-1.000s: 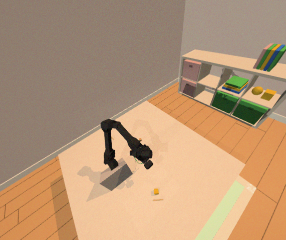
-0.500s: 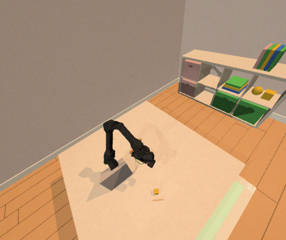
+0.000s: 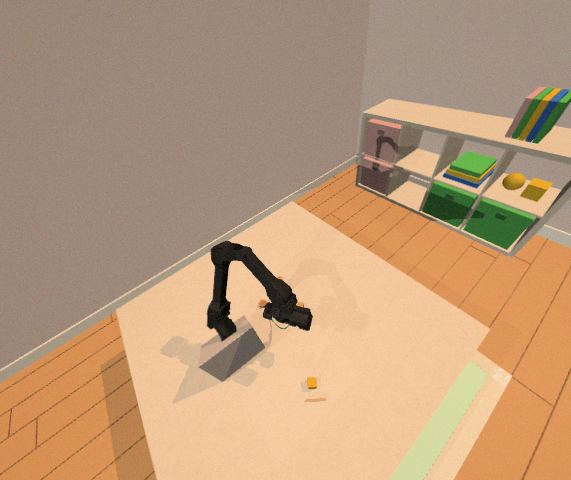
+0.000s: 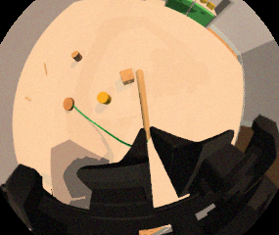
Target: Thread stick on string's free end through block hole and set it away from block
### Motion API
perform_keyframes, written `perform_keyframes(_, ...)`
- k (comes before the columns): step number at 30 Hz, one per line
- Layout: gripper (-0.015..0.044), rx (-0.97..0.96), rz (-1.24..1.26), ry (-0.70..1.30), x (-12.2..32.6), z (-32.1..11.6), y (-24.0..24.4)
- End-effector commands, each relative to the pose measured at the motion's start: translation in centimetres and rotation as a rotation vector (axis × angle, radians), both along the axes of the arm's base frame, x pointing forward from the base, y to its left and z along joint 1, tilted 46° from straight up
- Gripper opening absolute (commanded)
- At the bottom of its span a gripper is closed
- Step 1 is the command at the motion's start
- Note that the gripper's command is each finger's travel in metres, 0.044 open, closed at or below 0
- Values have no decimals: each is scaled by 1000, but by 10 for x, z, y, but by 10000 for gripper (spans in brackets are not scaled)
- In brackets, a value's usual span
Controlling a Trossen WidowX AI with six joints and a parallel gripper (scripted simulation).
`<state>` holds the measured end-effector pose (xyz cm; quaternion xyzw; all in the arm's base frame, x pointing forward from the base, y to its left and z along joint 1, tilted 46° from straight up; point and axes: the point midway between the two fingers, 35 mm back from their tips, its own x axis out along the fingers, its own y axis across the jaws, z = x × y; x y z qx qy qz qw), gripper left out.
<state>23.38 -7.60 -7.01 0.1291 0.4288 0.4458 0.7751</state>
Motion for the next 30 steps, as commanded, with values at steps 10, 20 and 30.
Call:
perform_keyframes(10, 0, 8, 106, -118, 1, -1, -1)
perform_keyframes(20, 0, -9, 120, -90, 3, -2, 8)
perform_keyframes(30, 0, -32, 150, -63, 6, -4, 22)
